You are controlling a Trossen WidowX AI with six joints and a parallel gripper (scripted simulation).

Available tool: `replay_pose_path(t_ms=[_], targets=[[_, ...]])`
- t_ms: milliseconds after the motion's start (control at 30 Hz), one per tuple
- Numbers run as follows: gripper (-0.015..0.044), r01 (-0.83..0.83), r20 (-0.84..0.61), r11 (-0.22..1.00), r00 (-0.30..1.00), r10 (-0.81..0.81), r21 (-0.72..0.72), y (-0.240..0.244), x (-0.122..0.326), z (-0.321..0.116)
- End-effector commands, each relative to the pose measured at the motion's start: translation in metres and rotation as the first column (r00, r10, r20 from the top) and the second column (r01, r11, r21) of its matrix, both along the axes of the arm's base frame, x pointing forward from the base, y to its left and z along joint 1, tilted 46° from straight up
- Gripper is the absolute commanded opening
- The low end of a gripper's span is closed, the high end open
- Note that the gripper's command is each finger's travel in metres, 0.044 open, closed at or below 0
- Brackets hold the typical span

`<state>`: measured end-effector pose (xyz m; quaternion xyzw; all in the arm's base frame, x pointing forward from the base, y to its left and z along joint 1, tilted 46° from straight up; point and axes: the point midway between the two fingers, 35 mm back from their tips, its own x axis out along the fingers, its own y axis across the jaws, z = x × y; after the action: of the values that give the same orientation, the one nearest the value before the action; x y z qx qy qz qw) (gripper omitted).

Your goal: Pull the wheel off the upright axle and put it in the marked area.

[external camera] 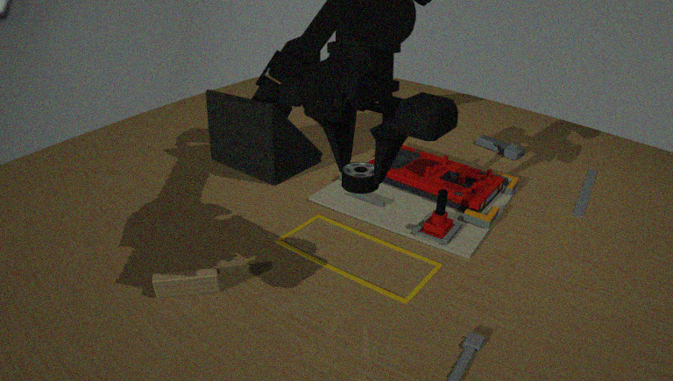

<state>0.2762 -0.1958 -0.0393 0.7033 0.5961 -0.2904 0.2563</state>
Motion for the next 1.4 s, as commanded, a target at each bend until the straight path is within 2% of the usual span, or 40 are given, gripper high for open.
replay_pose_path(t_ms=[0,567,733,1100,1367], targets=[[0.0000,0.002,-0.003,1.000,1.000,-0.002,0.005,0.007,0.001,-0.007],[0.0000,0.002,-0.002,1.000,1.000,-0.002,0.007,0.062,0.011,-0.063],[0.0000,0.002,-0.002,1.000,1.000,-0.002,0.008,0.068,0.011,-0.068],[0.0289,-0.007,-0.003,1.000,1.000,0.007,0.006,0.065,0.011,-0.064],[0.0300,0.001,-0.003,1.000,1.000,-0.001,0.006,0.028,0.004,-0.027]])
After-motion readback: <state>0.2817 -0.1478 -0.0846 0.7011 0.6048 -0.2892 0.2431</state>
